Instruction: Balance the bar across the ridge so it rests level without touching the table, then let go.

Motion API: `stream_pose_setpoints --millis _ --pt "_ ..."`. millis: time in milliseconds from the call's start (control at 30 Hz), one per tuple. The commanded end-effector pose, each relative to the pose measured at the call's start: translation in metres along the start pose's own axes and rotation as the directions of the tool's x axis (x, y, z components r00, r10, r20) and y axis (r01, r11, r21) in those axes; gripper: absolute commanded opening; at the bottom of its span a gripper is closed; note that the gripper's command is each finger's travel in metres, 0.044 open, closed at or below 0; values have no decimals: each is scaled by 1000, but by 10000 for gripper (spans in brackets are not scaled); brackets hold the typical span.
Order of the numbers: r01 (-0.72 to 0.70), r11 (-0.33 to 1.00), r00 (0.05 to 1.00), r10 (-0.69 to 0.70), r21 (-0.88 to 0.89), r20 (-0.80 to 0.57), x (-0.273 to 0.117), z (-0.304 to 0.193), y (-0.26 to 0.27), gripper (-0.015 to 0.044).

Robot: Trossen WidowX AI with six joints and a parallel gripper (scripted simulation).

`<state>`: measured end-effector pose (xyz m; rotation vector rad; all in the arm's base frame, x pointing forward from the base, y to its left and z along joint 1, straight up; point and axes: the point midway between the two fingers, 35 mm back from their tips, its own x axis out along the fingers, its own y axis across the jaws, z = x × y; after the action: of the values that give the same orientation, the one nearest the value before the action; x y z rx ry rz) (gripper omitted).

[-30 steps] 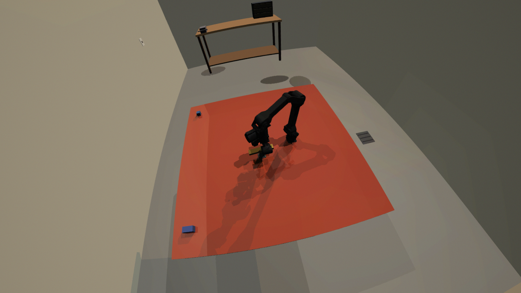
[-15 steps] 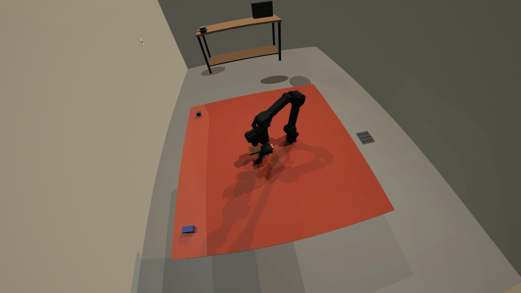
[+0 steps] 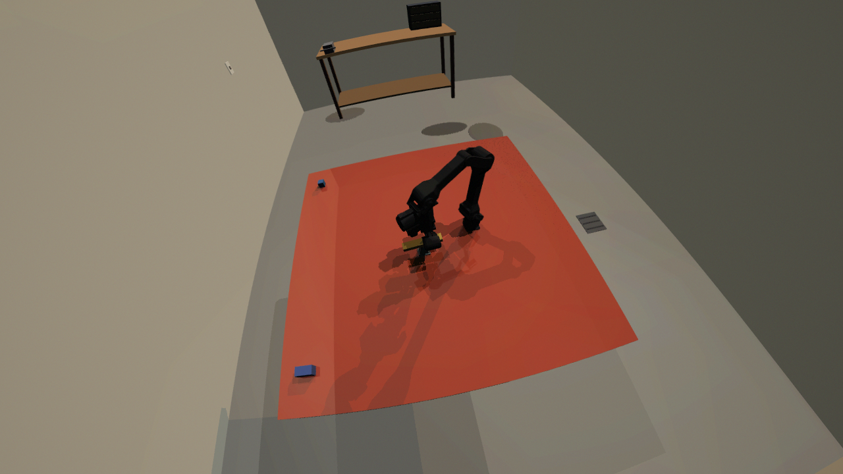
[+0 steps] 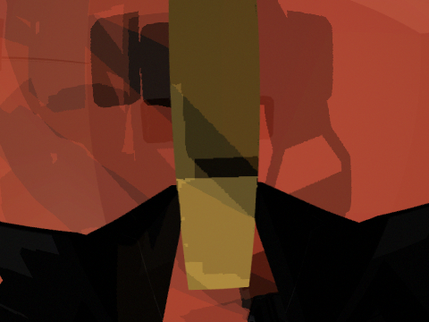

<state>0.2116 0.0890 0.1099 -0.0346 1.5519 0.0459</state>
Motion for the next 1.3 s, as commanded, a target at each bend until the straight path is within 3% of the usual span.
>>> stream_pose_setpoints --millis 0,1267 --pt "0 1000 1000 0 3 0 1 0 0 0" --pt "0 1000 1000 0 3 0 4 0 0 0"
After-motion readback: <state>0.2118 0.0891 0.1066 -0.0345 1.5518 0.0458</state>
